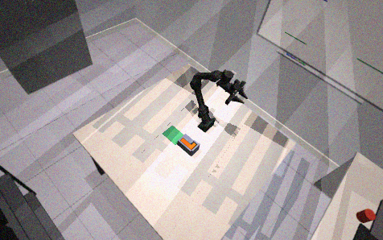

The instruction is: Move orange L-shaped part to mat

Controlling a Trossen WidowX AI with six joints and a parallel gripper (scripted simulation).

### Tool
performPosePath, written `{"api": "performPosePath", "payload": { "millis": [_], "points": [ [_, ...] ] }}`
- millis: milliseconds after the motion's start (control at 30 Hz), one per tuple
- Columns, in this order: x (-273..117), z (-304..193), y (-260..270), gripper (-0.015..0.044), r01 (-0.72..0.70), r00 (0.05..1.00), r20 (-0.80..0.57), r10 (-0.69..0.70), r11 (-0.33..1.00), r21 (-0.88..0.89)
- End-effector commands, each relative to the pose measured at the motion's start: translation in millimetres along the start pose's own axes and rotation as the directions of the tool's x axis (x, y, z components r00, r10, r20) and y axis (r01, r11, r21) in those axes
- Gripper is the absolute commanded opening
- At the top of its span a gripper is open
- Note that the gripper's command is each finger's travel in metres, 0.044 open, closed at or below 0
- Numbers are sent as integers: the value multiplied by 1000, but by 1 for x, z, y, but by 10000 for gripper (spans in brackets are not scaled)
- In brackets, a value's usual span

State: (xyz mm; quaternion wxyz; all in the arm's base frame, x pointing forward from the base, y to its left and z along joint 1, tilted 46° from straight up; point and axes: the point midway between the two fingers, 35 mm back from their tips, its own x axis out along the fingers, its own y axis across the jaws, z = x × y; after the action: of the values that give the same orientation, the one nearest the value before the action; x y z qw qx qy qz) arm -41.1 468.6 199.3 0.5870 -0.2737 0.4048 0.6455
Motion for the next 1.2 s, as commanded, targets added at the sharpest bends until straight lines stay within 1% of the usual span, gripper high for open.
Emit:
{"api": "performPosePath", "payload": {
  "millis": [0, 100, 200, 300, 400, 500, 600, 700, 767, 1033, 1167],
  "points": [
    [18, -27, -69, 180, 181, 979, -134, -157, 964, 197],
    [24, -51, -116, 180, 318, 938, -241, -248, 894, 316],
    [25, -80, -160, 180, 458, 875, -361, -322, 790, 407],
    [22, -113, -202, 180, 594, 791, -486, -372, 656, 465],
    [12, -150, -240, 180, 719, 686, -611, -395, 500, 484],
    [-1, -189, -273, 180, 824, 563, -729, -388, 330, 461],
    [-20, -230, -301, 180, 906, 423, -835, -353, 157, 393],
    [-43, -273, -323, 180, 959, 268, -919, -289, -6, 282],
    [-53, -290, -330, 180, 971, 206, -944, -258, -63, 229],
    [-54, -294, -332, 180, 973, 198, -947, -254, -70, 222],
    [-48, -319, -341, 180, 972, 198, -947, -254, -70, 222]
  ]
}}
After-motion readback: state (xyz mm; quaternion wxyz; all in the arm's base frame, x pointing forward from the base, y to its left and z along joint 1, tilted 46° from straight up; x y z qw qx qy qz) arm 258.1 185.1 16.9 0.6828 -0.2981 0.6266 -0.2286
